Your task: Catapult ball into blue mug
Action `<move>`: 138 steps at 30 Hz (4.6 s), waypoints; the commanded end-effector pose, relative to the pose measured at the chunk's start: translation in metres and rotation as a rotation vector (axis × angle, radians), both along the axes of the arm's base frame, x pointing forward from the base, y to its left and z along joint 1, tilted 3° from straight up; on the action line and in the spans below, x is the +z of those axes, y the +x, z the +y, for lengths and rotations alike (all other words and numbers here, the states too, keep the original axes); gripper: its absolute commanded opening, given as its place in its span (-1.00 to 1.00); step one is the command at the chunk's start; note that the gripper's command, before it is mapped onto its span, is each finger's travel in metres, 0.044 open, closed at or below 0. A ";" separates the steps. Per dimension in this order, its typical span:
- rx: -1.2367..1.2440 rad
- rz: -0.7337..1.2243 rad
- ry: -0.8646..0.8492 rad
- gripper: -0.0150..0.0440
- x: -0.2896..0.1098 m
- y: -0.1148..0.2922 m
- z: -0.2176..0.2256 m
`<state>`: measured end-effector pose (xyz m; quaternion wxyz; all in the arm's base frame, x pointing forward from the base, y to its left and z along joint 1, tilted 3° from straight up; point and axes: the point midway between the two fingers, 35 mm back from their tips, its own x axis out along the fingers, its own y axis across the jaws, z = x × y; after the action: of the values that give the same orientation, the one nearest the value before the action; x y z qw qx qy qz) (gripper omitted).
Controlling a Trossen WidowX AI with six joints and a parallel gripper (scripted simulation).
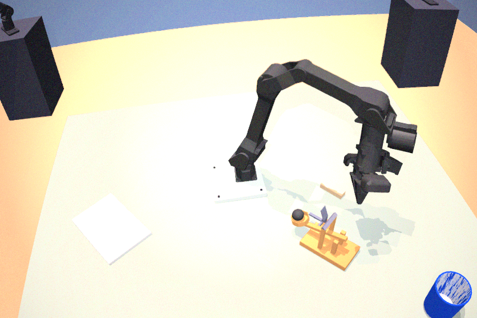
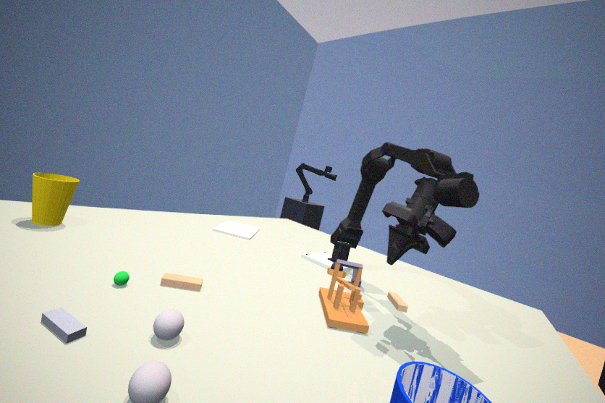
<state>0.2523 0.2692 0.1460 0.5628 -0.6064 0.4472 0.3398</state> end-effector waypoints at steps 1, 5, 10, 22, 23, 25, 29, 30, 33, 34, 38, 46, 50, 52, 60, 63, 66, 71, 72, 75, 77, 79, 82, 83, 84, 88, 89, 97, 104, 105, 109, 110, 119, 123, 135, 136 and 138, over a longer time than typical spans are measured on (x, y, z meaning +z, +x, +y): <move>0.087 0.011 -0.098 -0.49 -0.002 -0.013 -0.012; 0.175 0.028 -0.198 -0.49 -0.005 -0.025 -0.024; 0.286 0.051 -0.323 -0.49 -0.008 -0.038 -0.039; 0.558 0.118 -0.627 -0.49 -0.010 -0.065 -0.076; 0.578 0.123 -0.649 -0.49 -0.009 -0.067 -0.079; 0.617 0.134 -0.693 -0.49 -0.009 -0.070 -0.084; 0.661 0.147 -0.743 -0.49 -0.008 -0.073 -0.089; 0.661 0.147 -0.743 -0.49 -0.008 -0.073 -0.089; 0.661 0.147 -0.743 -0.49 -0.009 -0.073 -0.089; 0.661 0.147 -0.743 -0.49 -0.010 -0.073 -0.089; 0.661 0.147 -0.743 -0.49 -0.016 -0.073 -0.088; 0.661 0.147 -0.743 -0.49 -0.029 -0.073 -0.087; 0.661 0.147 -0.743 -0.49 -0.035 -0.072 -0.087; 0.661 0.147 -0.743 -0.49 -0.039 -0.072 -0.086; 0.661 0.147 -0.743 -0.49 -0.052 -0.072 -0.086; 0.661 0.147 -0.743 -0.49 -0.057 -0.072 -0.086; 0.661 0.147 -0.743 -0.49 -0.062 -0.072 -0.086; 0.661 0.147 -0.743 -0.49 -0.070 -0.073 -0.086; 0.661 0.147 -0.743 -0.49 -0.072 -0.073 -0.087; 0.661 0.147 -0.743 -0.49 -0.077 -0.073 -0.087; 0.661 0.147 -0.743 -0.49 -0.080 -0.073 -0.087; 0.661 0.147 -0.743 -0.49 -0.084 -0.073 -0.088; 0.661 0.147 -0.743 -0.49 -0.089 -0.073 -0.088; 0.661 0.147 -0.743 -0.49 -0.090 -0.074 -0.088; 0.661 0.147 -0.743 -0.49 -0.092 -0.074 -0.089; 0.661 0.147 -0.743 -0.49 -0.098 -0.074 -0.090; 0.661 0.147 -0.743 -0.49 -0.100 -0.074 -0.090; 0.661 0.147 -0.743 -0.49 -0.112 -0.075 -0.092; 0.661 0.147 -0.743 -0.49 -0.130 -0.076 -0.094; 0.664 0.147 -0.743 -0.49 -0.128 -0.076 -0.092; 0.713 0.147 -0.746 -0.49 -0.081 -0.089 -0.066; 0.728 0.147 -0.748 -0.49 -0.065 -0.094 -0.061; 0.773 0.138 -0.748 -0.40 -0.020 -0.110 -0.048; 0.696 0.124 -0.662 -0.05 -0.021 -0.104 -0.040; 0.415 0.080 -0.357 1.00 -0.020 -0.077 -0.007; 0.392 0.076 -0.332 1.00 -0.020 -0.075 -0.005; 0.345 0.069 -0.282 1.00 -0.019 -0.069 0.001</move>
<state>0.1745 0.2600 0.1254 0.3443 -0.7625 0.3882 0.3866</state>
